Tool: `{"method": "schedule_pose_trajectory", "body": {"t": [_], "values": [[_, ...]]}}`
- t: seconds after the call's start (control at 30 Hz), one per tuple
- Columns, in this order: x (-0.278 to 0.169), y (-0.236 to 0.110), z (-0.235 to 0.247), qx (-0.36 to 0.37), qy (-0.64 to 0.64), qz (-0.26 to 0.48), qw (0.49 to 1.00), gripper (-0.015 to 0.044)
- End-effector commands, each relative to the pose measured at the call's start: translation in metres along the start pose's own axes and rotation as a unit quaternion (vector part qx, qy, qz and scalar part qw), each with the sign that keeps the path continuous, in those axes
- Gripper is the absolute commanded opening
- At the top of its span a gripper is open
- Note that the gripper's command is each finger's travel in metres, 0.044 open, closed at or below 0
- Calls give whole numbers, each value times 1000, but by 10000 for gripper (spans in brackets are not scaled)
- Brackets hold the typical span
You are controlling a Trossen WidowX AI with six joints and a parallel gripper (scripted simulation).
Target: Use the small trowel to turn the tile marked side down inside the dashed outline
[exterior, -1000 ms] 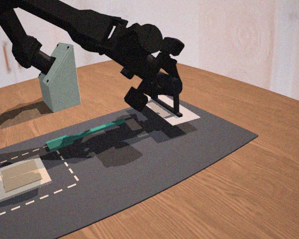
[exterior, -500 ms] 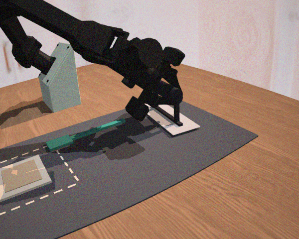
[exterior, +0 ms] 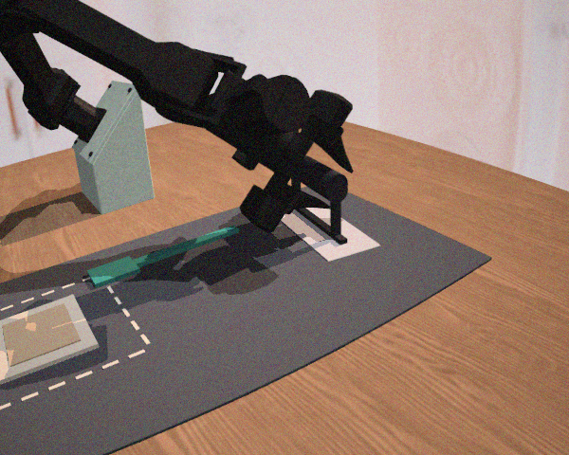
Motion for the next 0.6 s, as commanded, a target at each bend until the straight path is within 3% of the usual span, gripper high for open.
{"method": "schedule_pose_trajectory", "body": {"t": [0.0,0.27,0.57], "values": [[0,0,0,-1,-3,0,1000,300],[0,-3,0,-1,-3,0,1000,300],[-1,-48,0,0,-1,0,1000,300]]}}
Point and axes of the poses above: the point midway between the two fingers, 35 mm back from their tips, its own y axis out along the fingers, its own z axis across the jaws, x = y × z, the point moved 5 cm from there along -y, back along the fingers, and after that the axes turned 6 degrees about -y, right-handed, at the moved point
